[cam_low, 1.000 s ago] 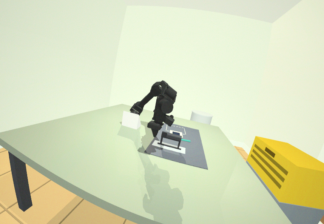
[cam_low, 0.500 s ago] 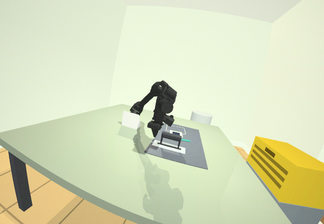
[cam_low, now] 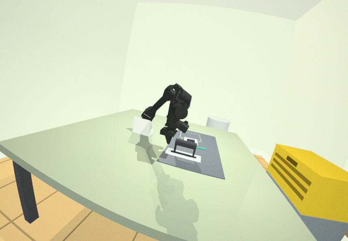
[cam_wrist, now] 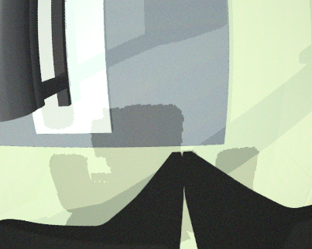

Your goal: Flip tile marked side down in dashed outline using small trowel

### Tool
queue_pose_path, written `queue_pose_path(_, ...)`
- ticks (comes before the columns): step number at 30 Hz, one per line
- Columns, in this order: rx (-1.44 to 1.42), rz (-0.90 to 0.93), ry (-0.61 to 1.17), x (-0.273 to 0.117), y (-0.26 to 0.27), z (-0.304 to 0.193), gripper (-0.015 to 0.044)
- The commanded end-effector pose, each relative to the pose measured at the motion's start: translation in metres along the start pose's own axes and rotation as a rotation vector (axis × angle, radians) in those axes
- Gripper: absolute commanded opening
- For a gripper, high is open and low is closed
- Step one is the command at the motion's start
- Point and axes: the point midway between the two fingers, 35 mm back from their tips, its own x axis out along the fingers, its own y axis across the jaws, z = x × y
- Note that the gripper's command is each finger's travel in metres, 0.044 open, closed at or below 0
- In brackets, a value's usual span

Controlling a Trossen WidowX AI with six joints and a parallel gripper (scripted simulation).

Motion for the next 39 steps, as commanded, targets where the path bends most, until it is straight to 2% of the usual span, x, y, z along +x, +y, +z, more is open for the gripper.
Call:
queue_pose_path(1,0.0,0.0,0.0,0.0,0.0,0.0,0.0)
queue_pose_path(5,0.0,0.0,0.0,0.0,0.0,0.0,0.0)
queue_pose_path(11,0.001,0.0,0.0,-0.001,0.002,0.002,0.0152)
queue_pose_path(16,0.013,0.006,0.004,-0.017,0.054,0.058,0.027)
queue_pose_path(20,0.018,0.014,0.007,-0.023,0.089,0.086,0.027)
queue_pose_path(39,0.018,0.014,0.007,-0.006,0.088,0.087,0.027)
